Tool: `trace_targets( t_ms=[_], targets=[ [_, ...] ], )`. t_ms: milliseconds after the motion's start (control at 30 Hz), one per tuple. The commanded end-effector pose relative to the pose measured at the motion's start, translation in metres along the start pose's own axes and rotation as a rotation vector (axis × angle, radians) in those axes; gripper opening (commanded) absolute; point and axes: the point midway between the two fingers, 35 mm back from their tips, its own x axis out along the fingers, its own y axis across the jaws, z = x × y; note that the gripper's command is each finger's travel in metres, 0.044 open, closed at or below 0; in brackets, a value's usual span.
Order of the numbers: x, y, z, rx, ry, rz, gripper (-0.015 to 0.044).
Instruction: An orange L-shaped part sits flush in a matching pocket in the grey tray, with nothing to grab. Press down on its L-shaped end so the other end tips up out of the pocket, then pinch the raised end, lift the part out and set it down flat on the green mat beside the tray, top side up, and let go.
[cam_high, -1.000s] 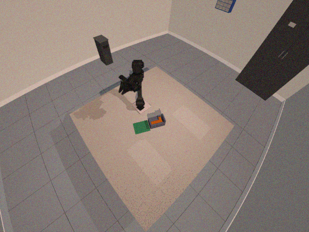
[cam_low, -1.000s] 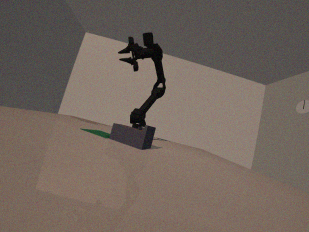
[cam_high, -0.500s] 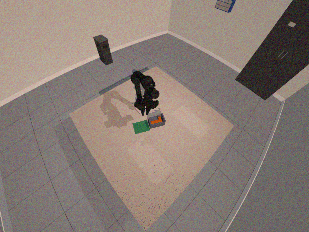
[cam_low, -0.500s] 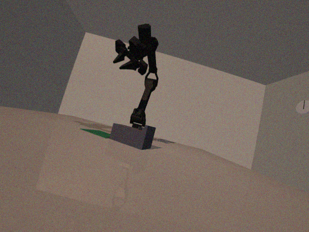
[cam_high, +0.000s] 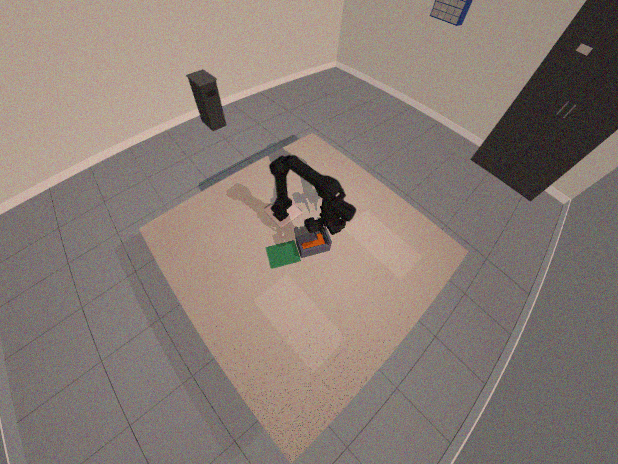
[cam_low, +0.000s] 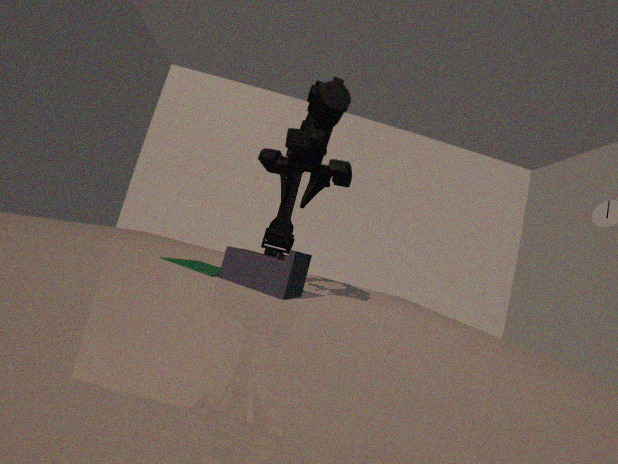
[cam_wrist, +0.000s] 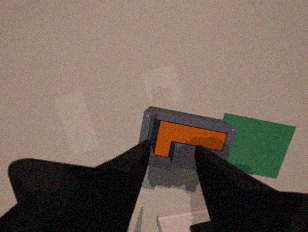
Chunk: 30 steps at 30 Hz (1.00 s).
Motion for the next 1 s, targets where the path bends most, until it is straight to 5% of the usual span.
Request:
trace_targets(
  t_ms=[0, 267, 533, 967],
  targets=[
    [0.024, 0.031, -0.025, 0.099, 0.132, 0.017, 0.018],
    [0.03, 0.031, -0.025, 0.099, 0.132, 0.017, 0.018],
    [0.095, 0.033, -0.034, 0.099, 0.132, 0.017, 0.018],
    [0.106, 0.033, -0.035, 0.099, 0.132, 0.017, 0.018]
  ],
)
